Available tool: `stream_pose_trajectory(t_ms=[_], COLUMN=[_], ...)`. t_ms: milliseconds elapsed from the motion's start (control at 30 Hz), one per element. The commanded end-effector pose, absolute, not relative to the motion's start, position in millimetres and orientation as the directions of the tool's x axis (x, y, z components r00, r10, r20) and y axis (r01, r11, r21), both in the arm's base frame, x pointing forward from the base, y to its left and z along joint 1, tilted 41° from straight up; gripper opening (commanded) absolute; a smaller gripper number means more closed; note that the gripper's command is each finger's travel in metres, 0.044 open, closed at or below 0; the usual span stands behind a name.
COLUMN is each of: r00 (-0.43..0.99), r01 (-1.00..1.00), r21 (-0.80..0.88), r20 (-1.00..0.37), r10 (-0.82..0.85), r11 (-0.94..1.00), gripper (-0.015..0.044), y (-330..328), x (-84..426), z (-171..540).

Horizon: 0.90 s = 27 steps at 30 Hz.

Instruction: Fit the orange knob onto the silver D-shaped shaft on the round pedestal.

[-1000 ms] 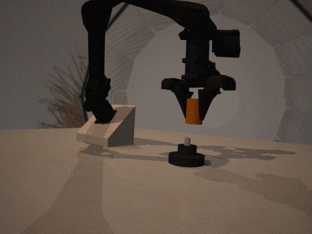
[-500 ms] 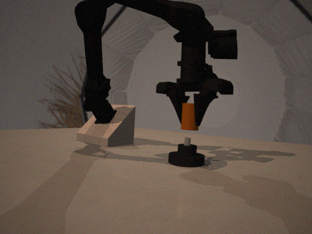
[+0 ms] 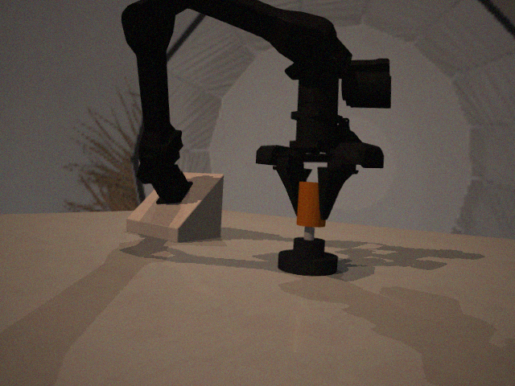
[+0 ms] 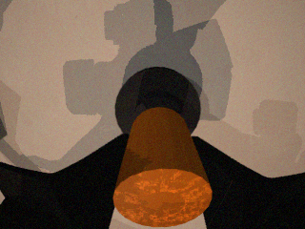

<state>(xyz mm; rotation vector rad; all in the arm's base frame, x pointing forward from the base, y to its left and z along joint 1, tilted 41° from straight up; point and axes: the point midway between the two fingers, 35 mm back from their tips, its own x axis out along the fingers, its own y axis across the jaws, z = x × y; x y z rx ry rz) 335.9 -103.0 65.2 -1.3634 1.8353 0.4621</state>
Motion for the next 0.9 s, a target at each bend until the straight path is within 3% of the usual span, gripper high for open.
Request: stream_pose_trajectory(t_ms=[0,867], r00=[-0.111,-0.111], r01=[-0.921,-0.921], r21=[-0.163,-0.163], r20=[-0.762,-0.762], r10=[-0.638,-0.638], r11=[0.354,0.354], gripper=[0.0000,0.0000], y=[-104.4,-103.7], x=[336.4,334.3], z=[64.8,66.1])
